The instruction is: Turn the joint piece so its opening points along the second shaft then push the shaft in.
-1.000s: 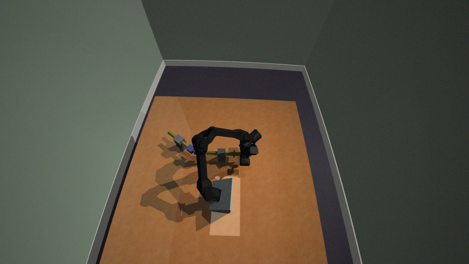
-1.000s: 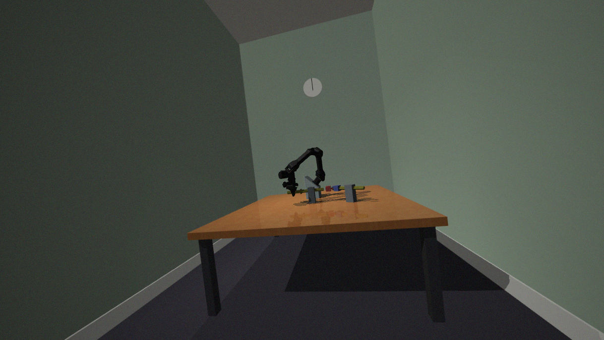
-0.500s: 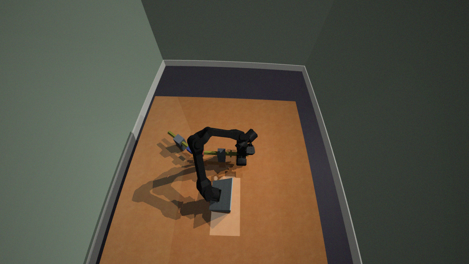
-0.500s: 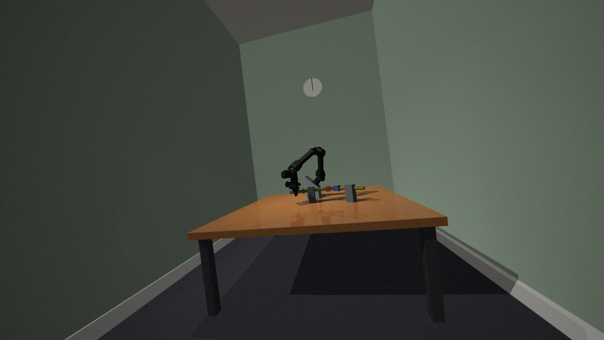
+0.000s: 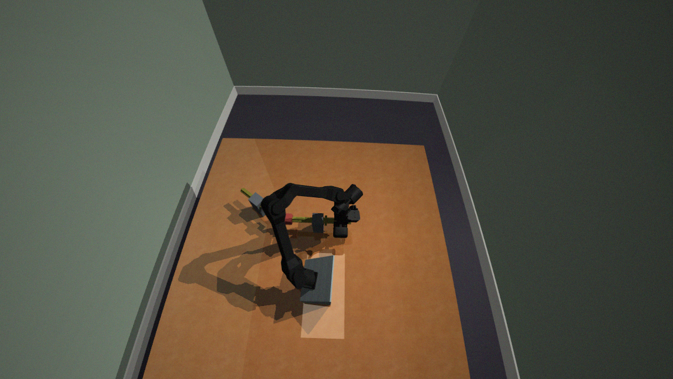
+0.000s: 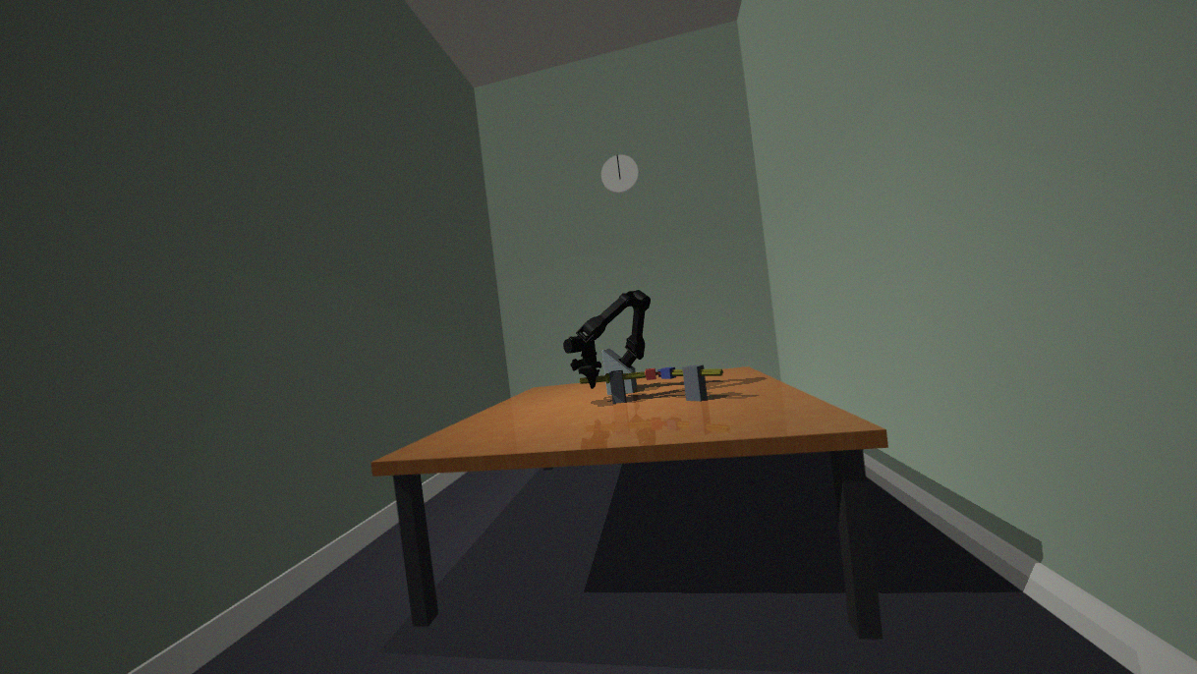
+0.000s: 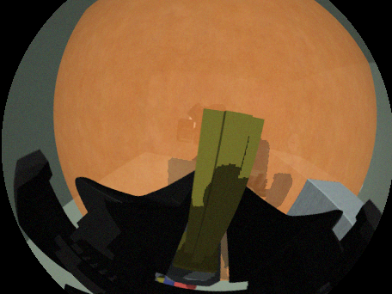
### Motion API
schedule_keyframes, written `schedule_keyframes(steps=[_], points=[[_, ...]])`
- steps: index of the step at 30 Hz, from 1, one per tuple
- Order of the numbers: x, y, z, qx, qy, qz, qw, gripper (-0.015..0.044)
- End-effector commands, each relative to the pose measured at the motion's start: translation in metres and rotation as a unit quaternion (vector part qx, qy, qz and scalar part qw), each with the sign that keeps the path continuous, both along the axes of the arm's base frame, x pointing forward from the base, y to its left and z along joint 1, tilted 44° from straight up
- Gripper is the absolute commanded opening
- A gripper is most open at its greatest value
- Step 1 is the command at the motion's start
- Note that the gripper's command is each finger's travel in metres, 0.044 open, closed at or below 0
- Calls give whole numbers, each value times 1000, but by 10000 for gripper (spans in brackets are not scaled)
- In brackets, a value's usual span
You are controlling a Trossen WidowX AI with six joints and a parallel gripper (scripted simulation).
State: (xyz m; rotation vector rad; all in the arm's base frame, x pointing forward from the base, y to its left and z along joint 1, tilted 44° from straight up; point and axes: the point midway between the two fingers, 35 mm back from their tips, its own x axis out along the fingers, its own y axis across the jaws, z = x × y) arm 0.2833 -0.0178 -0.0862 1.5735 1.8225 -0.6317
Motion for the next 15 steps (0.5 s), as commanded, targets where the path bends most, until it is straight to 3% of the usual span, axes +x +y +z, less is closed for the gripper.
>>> schedule_keyframes(steps=[1, 15], points=[[-1, 4, 4, 2, 0, -2, 1000, 0], [-1, 5, 5, 0, 0, 0, 1000, 0]])
